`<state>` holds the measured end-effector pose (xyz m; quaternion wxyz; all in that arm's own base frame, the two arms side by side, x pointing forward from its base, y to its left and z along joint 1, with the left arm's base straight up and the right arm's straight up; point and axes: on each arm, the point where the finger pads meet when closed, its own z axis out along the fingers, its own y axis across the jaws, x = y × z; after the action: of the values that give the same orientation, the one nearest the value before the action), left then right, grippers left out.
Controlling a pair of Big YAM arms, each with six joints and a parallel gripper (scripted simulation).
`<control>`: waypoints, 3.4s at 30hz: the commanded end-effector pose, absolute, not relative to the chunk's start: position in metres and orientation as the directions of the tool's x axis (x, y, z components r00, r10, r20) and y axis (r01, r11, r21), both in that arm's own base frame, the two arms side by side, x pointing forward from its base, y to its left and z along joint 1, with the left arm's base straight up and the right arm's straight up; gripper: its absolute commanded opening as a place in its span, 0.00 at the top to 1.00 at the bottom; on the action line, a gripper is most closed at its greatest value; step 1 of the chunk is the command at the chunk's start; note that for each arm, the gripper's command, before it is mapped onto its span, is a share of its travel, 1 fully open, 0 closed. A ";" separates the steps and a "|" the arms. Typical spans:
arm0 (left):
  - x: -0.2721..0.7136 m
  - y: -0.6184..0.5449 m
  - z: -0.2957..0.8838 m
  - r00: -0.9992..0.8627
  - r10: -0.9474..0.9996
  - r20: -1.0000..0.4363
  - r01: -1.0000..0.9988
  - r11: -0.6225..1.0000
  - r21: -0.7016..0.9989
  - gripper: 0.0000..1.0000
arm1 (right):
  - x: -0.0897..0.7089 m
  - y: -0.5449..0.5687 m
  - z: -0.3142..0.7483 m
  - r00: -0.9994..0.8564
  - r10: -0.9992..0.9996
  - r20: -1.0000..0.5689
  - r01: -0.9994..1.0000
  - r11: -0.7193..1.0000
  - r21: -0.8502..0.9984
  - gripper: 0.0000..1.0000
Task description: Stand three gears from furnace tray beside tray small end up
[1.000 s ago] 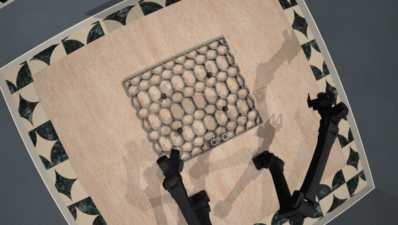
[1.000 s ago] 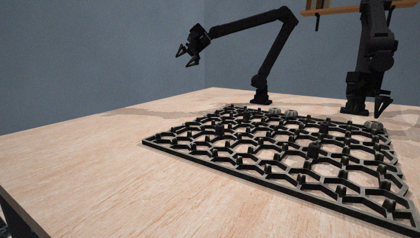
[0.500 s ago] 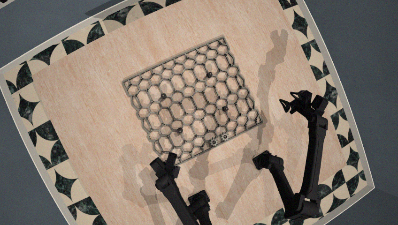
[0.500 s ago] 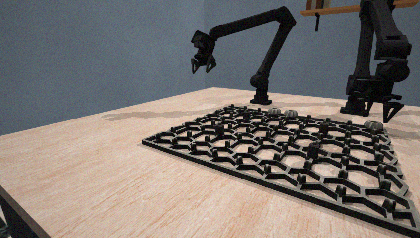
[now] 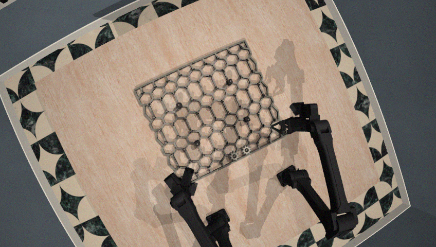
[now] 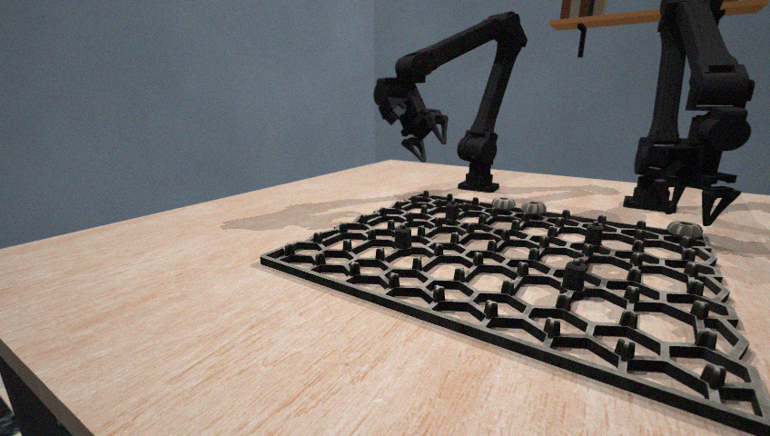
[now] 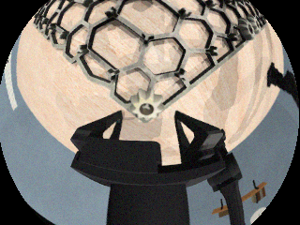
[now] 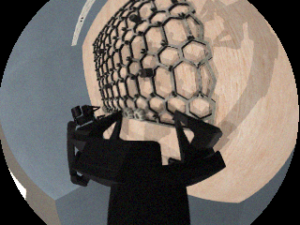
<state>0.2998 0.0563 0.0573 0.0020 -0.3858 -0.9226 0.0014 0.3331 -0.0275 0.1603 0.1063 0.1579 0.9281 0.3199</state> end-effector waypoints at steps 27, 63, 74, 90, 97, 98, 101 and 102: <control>0.310 0.058 0.065 -0.694 0.720 -0.006 0.720 0.694 0.011 0.14 | 0.273 0.149 0.063 -0.637 0.770 0.034 0.771 0.637 0.007 0.14; 0.312 0.056 0.028 -0.685 0.728 -0.003 0.728 0.685 0.006 0.33 | 0.275 0.147 0.026 -0.649 0.761 0.000 0.761 0.649 -0.003 0.34; 0.313 0.057 0.038 -0.685 0.728 -0.012 0.728 0.685 0.018 0.56 | 0.284 0.153 0.042 -0.651 0.759 -0.006 0.759 0.651 0.023 0.67; 0.316 0.059 0.124 -0.689 0.725 -0.015 0.725 0.689 0.023 0.46 | 0.283 0.153 0.124 -0.653 0.757 -0.008 0.757 0.653 0.029 0.46; 0.330 0.080 0.117 -0.654 0.756 -0.019 0.756 0.654 0.033 0.46 | 0.312 0.134 0.121 -0.720 0.694 -0.014 0.693 0.720 0.043 0.46; 0.334 0.090 0.115 -0.644 0.765 -0.018 0.764 0.644 0.035 0.46 | 0.322 0.125 0.121 -0.734 0.679 -0.017 0.678 0.734 0.046 0.46; 0.355 0.136 0.103 -0.637 0.771 -0.016 0.770 0.637 0.038 0.46 | 0.364 0.072 0.121 -0.760 0.649 -0.034 0.647 0.760 0.056 0.46; 0.362 0.152 0.100 -0.640 0.768 -0.015 0.767 0.640 0.038 0.46 | 0.371 0.056 0.119 -0.756 0.654 -0.036 0.652 0.756 0.054 0.46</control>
<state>0.3128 0.1014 0.0895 0.0139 -0.4040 -0.9146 0.0095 0.3055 0.0862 0.0977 0.0005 0.3941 0.9190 -0.0117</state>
